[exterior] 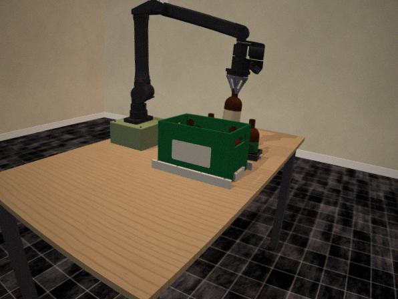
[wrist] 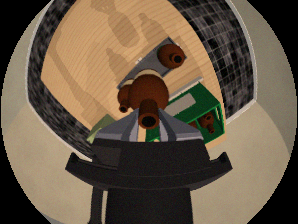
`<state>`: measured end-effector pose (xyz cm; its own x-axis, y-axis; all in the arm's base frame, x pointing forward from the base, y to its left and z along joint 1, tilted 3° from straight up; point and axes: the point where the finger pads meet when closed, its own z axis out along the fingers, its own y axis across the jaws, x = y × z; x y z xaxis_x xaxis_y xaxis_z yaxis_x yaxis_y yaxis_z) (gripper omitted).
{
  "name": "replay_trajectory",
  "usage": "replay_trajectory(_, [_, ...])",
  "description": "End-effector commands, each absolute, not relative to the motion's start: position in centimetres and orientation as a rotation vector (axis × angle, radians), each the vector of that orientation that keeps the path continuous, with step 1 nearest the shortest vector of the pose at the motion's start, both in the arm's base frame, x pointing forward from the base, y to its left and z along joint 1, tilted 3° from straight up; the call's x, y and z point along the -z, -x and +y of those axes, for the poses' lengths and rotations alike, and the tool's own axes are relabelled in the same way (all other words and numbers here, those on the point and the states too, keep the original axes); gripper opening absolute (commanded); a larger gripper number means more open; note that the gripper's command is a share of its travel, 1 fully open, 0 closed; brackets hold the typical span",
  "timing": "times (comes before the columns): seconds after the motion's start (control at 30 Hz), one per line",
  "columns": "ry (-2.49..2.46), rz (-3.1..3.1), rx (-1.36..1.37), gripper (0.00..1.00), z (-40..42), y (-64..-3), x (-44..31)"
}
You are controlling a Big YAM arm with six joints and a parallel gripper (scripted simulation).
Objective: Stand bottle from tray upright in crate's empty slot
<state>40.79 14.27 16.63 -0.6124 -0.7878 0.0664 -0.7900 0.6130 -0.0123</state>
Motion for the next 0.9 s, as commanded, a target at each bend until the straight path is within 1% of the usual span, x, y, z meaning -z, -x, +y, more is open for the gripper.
replay_trajectory(0.0, [-1.401,-2.888,-0.082,0.00,15.75,-43.42,-21.98])
replay_trajectory(0.87, [-1.402,-2.888,-0.082,0.00,15.77,-43.35,-22.55])
